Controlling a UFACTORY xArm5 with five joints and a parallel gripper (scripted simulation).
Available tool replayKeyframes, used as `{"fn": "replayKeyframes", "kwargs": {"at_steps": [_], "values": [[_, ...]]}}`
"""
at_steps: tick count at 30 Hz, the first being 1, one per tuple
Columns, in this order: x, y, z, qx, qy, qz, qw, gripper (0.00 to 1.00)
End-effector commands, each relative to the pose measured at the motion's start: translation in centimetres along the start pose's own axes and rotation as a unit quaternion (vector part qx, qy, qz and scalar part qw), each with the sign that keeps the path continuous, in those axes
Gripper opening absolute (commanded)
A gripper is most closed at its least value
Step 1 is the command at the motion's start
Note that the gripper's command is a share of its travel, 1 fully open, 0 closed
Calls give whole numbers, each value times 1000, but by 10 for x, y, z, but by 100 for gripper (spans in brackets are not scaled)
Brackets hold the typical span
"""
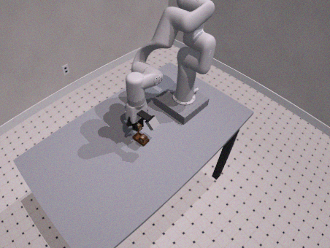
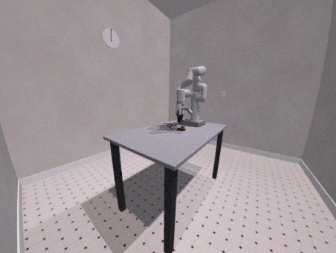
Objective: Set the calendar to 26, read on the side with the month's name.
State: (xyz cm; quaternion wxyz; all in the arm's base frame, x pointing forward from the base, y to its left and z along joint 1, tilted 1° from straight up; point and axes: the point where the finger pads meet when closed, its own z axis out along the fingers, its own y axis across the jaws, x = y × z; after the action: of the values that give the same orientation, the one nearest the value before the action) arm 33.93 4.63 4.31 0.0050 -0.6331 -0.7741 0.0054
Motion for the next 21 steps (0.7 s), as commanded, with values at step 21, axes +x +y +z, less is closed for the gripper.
{"fn": "replayKeyframes", "kwargs": {"at_steps": [21], "values": [[0,2,24,-1,0,0,1000,27]]}}
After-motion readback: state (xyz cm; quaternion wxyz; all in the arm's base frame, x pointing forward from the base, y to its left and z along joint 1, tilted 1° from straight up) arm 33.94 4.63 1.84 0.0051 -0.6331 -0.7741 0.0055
